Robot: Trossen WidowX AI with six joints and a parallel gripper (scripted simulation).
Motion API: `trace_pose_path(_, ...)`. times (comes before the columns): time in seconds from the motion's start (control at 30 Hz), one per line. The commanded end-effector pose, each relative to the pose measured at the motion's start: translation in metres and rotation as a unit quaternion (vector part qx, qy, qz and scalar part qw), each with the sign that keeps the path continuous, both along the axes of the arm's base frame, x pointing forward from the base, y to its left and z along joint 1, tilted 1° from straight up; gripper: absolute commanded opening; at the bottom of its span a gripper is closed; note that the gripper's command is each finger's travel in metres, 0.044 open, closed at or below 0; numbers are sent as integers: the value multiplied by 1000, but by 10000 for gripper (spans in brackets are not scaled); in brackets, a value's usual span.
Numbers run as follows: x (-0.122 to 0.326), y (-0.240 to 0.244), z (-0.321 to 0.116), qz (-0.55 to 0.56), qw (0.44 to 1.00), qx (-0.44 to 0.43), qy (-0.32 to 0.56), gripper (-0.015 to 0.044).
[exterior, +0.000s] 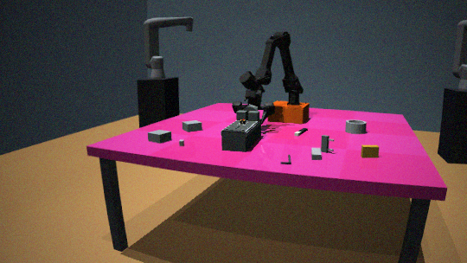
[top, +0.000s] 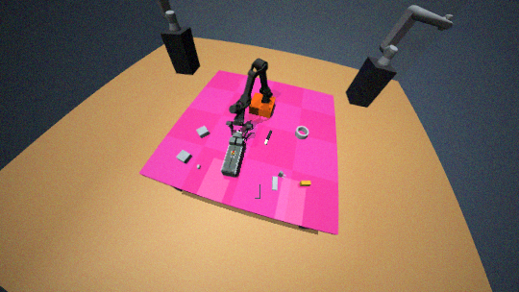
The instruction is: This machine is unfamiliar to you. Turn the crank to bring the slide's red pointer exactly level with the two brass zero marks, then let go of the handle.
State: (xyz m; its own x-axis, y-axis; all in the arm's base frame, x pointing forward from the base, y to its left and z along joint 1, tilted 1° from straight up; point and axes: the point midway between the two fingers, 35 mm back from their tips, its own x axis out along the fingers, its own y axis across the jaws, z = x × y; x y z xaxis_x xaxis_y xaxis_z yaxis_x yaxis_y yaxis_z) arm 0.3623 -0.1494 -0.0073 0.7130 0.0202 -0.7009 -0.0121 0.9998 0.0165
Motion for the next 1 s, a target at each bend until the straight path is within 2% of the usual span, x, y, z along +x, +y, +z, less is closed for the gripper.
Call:
trace_pose_path(0.0, 2, -2, 17, 0, 1000, -3, -4, 440)
trace_pose_path(0.3, 2, -2, 44, 0, 1000, -3, -4, 440)
trace_pose_path(0.7, -1, -1, 152, 0, 1000, -3, -5, 440)
trace_pose_path(0.8, 3, -1, 154, -6, 1000, -1, -3, 440)
trace_pose_path(0.97, 33, 1, 157, -51, 999, 16, 6, 440)
